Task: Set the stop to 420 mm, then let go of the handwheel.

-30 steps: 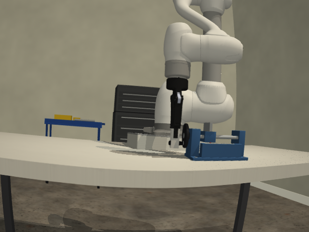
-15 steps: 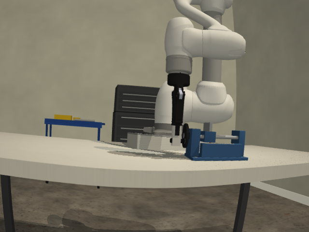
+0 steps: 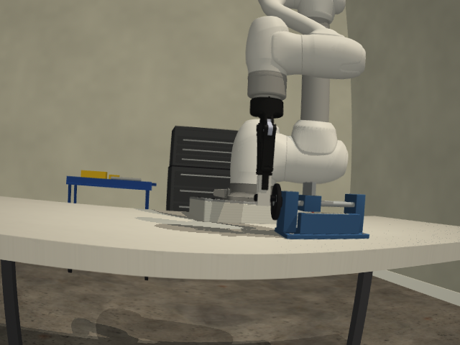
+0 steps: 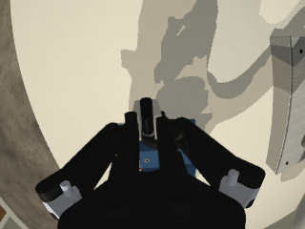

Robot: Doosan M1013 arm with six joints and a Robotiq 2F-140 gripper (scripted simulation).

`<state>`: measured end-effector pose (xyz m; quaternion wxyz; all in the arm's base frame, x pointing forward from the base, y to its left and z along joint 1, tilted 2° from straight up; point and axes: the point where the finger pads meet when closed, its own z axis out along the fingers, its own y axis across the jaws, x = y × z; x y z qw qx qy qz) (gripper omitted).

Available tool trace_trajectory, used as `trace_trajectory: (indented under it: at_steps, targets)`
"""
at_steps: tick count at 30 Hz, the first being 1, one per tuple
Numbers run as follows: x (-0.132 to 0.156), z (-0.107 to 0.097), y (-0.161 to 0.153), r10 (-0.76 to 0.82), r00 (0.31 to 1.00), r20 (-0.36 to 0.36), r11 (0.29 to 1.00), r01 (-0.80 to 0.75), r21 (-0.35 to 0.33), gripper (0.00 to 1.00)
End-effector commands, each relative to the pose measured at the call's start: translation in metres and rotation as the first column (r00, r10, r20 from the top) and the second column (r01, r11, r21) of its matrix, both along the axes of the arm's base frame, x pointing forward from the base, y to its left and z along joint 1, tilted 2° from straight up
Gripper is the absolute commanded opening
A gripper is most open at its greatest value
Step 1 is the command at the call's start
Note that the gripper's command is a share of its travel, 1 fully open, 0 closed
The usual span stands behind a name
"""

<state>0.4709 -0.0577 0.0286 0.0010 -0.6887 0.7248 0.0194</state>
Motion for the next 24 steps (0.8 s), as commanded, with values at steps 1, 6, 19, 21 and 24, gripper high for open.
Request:
trace_trajectory:
  at_steps: [1,6,19,21,24]
  targets:
    - [-0.004,0.008,0.000,0.005,1.000,0.000,1.000,-0.005,-0.005,0.04]
    - [-0.009,0.014,0.000,0.005,1.000,0.000,1.000,-0.005,-0.005,0.04]
    - [-0.028,0.021,0.000,0.005,1.000,0.000,1.000,-0.005,-0.005,0.04]
    - [-0.033,0.020,0.001,0.005,1.000,0.000,1.000,-0.005,-0.005,0.04]
    - [-0.040,0.018,0.001,0.005,1.000,0.000,1.000,-0.005,-0.005,0.04]
